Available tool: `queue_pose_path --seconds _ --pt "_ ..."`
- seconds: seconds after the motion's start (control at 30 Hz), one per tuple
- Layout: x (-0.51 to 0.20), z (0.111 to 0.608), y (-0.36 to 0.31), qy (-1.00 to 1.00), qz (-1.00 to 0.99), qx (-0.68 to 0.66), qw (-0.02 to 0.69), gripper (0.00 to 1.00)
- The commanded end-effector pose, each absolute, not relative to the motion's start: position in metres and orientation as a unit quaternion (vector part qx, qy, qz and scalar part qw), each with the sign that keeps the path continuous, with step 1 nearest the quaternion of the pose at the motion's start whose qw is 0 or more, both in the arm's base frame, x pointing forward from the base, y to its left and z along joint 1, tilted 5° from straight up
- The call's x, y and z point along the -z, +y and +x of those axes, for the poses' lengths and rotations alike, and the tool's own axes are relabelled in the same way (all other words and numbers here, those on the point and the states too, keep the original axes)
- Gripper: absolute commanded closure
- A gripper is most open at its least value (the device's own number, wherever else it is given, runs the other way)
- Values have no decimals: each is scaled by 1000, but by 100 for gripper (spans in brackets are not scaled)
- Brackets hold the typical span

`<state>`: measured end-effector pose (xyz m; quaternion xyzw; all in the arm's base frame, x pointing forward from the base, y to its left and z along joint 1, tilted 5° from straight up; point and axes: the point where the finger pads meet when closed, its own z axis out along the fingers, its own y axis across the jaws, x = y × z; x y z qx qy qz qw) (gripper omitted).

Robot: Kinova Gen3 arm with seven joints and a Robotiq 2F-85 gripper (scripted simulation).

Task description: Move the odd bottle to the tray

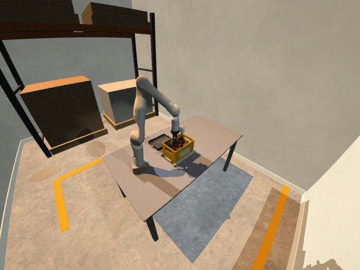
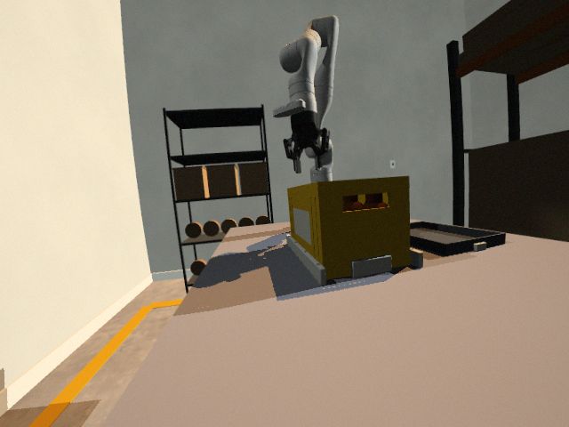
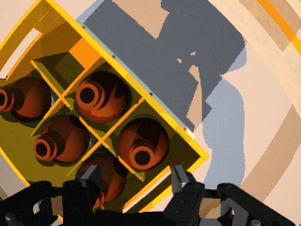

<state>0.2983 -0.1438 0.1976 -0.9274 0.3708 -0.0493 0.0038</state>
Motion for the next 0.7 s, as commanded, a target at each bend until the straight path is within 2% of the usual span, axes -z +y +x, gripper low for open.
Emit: queue_pose_path --seconds 0.0,0.67 --pt "-193 296 -146 374 -926 46 0 36" --pt "-172 298 -147 374 -926 46 0 36"
